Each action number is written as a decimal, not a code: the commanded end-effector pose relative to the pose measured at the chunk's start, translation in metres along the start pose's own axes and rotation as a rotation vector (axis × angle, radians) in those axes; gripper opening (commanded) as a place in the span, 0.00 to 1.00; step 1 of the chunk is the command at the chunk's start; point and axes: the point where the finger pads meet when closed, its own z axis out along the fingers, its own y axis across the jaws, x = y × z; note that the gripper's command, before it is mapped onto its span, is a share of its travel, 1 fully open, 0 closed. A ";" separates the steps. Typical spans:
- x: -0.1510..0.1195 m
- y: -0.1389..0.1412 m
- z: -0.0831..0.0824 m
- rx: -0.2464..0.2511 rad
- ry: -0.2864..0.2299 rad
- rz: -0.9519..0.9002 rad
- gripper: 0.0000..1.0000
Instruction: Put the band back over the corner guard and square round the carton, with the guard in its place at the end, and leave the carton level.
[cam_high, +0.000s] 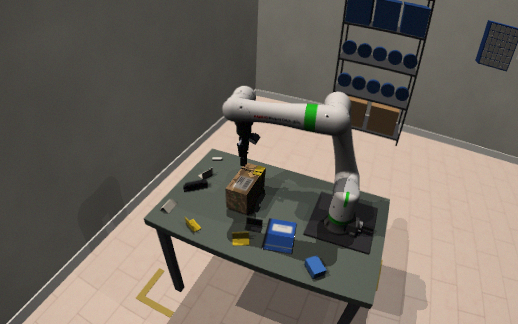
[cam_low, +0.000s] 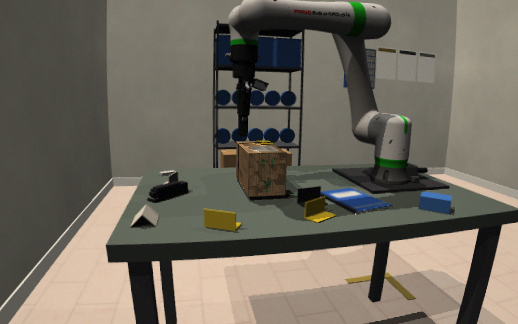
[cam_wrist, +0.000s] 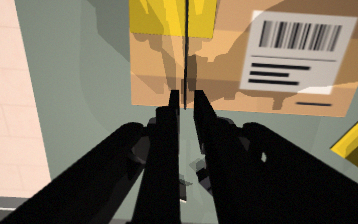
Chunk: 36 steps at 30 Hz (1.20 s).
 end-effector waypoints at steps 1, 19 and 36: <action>0.000 0.000 0.000 0.000 -0.002 0.000 0.18; -0.001 0.000 0.009 0.000 -0.002 0.000 0.18; -0.001 0.000 0.019 0.000 -0.002 0.000 0.18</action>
